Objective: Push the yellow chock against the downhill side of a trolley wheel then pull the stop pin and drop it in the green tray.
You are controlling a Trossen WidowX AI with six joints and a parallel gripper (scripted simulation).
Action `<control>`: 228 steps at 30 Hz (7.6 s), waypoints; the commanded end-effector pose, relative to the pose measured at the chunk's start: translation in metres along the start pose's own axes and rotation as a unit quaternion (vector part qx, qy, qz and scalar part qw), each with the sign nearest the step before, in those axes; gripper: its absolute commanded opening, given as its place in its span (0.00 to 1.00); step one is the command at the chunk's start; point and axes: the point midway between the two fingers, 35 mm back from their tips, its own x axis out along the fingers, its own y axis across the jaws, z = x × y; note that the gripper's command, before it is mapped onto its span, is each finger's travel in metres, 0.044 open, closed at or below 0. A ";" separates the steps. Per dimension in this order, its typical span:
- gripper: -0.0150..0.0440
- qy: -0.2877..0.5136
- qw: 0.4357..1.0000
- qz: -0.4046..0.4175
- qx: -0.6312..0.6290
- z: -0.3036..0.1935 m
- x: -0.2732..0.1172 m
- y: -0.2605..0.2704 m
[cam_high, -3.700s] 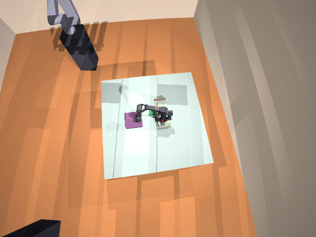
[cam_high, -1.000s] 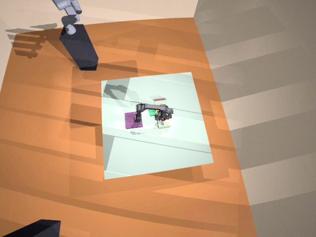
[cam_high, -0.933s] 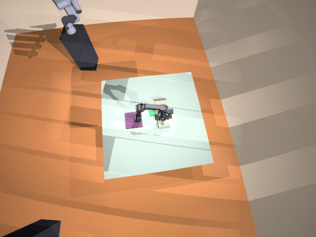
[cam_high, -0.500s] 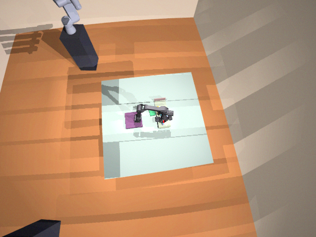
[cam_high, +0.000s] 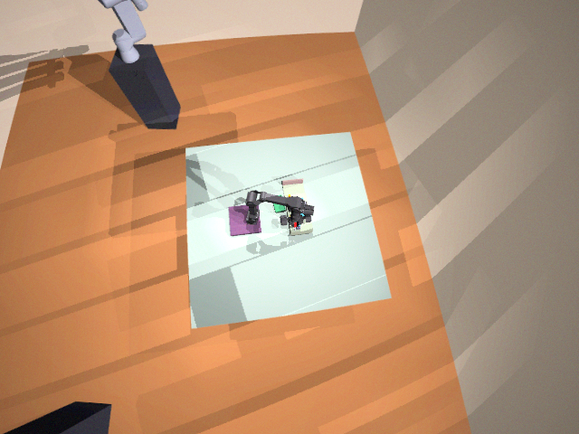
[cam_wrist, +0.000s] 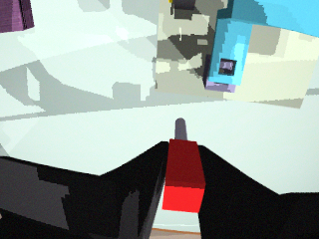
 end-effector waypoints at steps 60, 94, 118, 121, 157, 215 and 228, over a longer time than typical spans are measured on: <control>0.25 -0.007 1.000 -0.002 -0.002 0.143 -0.021 0.050; 0.25 -0.028 0.995 -0.011 -0.099 0.228 -0.031 0.058; 0.25 -0.069 0.887 -0.067 -0.451 0.223 -0.031 0.059; 0.25 -0.075 0.866 -0.070 -0.490 0.223 -0.030 0.059; 0.25 -0.103 0.654 -0.118 -0.740 0.223 -0.017 0.069; 0.58 -0.168 0.641 -0.174 -0.728 0.259 0.046 0.074; 0.58 -0.167 0.641 -0.174 -0.729 0.253 0.051 0.072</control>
